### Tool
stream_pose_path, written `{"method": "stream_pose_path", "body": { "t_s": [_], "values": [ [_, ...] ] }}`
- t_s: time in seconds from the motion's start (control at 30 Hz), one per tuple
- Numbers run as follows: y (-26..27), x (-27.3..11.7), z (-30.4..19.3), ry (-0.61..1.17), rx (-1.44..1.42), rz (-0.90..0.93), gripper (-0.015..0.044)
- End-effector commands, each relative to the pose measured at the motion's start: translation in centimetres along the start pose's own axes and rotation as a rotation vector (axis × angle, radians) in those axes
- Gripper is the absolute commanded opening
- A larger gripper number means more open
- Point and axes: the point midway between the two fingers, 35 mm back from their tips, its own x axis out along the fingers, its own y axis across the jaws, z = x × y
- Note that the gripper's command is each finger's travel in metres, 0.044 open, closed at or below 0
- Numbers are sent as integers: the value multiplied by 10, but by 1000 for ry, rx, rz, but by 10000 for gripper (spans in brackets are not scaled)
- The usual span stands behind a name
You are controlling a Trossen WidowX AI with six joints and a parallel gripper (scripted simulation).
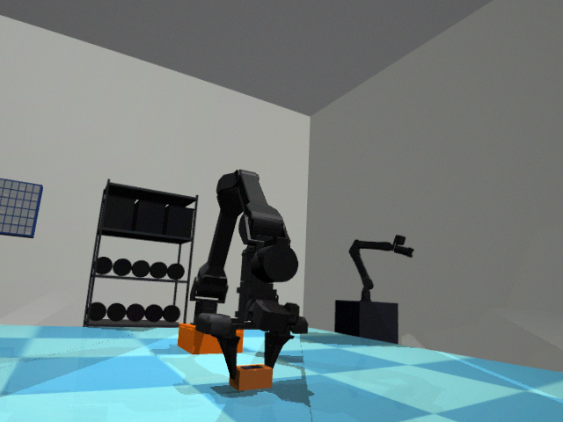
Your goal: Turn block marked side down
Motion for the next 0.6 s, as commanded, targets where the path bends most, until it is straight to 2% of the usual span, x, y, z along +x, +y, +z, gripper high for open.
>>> {"method": "stream_pose_path", "body": {
  "t_s": [0.0,0.47,0.57],
  "values": [
    [1,1,0,-1,-2,3,255],
    [1,1,0,-1,-2,3,162],
    [0,-10,0,-1,-2,3,83]
  ]
}}
